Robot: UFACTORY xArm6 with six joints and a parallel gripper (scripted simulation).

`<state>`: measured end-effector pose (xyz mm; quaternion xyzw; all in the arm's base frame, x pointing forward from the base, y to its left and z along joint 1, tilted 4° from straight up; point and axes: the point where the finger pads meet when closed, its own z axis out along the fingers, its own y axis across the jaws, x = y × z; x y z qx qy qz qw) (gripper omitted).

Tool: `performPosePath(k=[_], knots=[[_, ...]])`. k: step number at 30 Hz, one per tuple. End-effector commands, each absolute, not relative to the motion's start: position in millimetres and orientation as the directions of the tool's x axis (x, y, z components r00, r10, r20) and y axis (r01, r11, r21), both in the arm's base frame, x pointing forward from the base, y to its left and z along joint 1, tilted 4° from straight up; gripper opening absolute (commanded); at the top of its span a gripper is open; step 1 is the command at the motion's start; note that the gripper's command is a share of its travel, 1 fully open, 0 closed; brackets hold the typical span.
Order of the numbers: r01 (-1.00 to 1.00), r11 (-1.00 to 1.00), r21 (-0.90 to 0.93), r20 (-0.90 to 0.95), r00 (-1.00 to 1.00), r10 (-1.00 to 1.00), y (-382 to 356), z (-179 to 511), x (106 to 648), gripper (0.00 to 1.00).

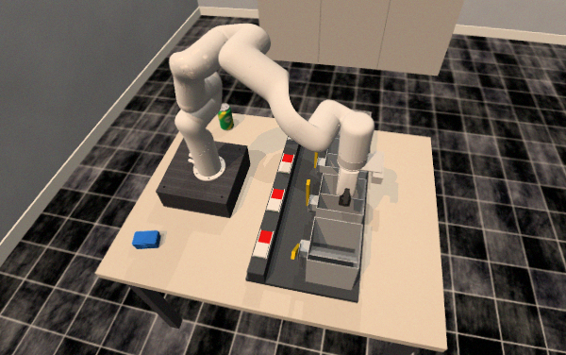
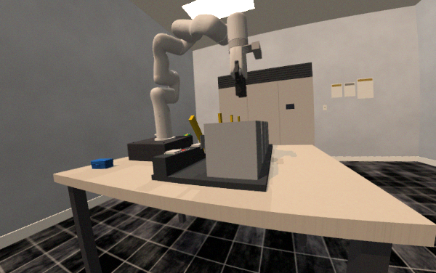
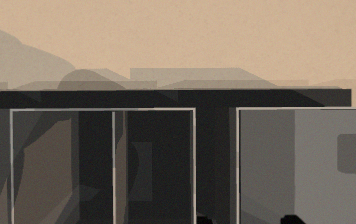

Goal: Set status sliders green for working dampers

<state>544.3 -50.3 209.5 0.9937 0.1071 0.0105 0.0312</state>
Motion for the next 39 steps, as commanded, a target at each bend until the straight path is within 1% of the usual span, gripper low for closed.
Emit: performPosePath(k=[1,8,39], knots=[[0.205,-0.976,0.07,0.018,0.978,0.207,-10,208,536,0.39],[0.204,-0.976,0.073,0.014,0.978,0.206,42,203,517,0.39],[0.204,-0.976,0.073,0.014,0.978,0.206,42,203,517,0.39]])
